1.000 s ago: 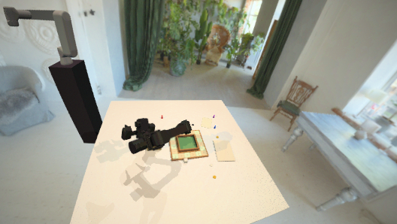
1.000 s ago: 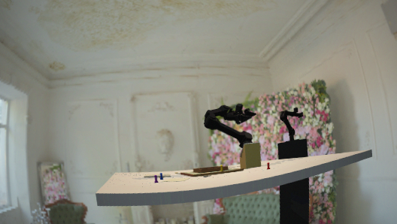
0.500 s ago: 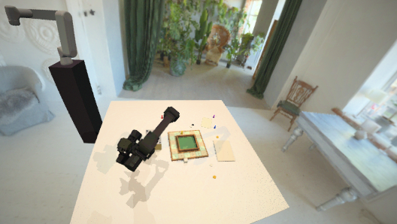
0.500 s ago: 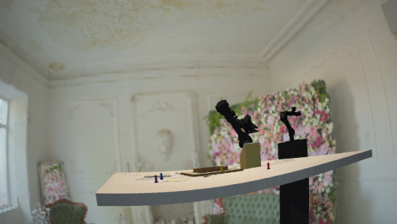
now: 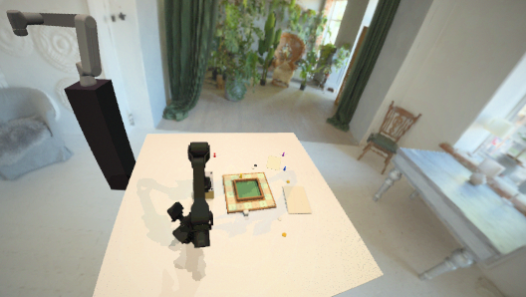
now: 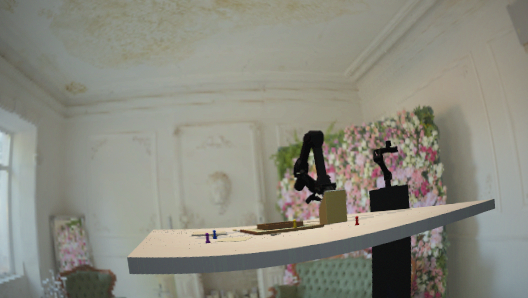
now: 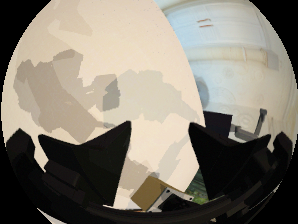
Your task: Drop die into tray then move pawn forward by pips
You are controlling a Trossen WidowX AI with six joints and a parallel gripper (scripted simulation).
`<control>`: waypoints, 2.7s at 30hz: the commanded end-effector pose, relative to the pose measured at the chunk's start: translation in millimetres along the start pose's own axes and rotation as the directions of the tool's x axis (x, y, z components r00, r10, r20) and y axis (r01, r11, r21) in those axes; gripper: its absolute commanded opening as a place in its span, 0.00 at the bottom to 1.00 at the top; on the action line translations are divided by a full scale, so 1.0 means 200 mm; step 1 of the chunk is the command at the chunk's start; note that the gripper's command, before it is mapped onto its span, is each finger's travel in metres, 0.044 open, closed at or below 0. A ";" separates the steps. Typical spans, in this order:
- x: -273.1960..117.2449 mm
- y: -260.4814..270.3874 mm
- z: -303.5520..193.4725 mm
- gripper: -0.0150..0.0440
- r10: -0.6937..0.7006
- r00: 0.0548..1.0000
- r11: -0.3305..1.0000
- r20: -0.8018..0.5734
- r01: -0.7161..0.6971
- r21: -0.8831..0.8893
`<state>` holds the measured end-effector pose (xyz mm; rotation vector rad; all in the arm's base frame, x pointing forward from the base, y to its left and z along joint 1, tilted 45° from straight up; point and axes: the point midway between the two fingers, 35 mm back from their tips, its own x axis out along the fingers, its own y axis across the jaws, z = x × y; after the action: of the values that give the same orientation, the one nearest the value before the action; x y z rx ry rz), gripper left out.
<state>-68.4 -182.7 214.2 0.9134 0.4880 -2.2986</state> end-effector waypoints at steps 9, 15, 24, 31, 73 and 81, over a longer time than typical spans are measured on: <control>-0.19 0.58 -0.33 0.72 0.335 0.942 0.636 -0.005 -0.230 -0.737; -0.35 0.77 -0.63 0.72 0.473 0.878 0.231 -0.070 -0.199 -0.952; -0.60 0.84 -1.14 0.72 0.620 0.771 -0.330 -0.143 0.091 -0.940; -0.69 0.76 -1.41 0.72 0.678 0.710 -0.517 -0.189 0.279 -0.809; -0.52 0.92 -1.45 0.44 0.679 0.710 -0.516 -0.187 0.280 -0.810; -0.55 0.90 -1.45 0.25 0.677 0.711 -0.519 -0.191 0.277 -0.809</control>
<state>254.0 -119.5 66.3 -0.7191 1.3997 -0.4664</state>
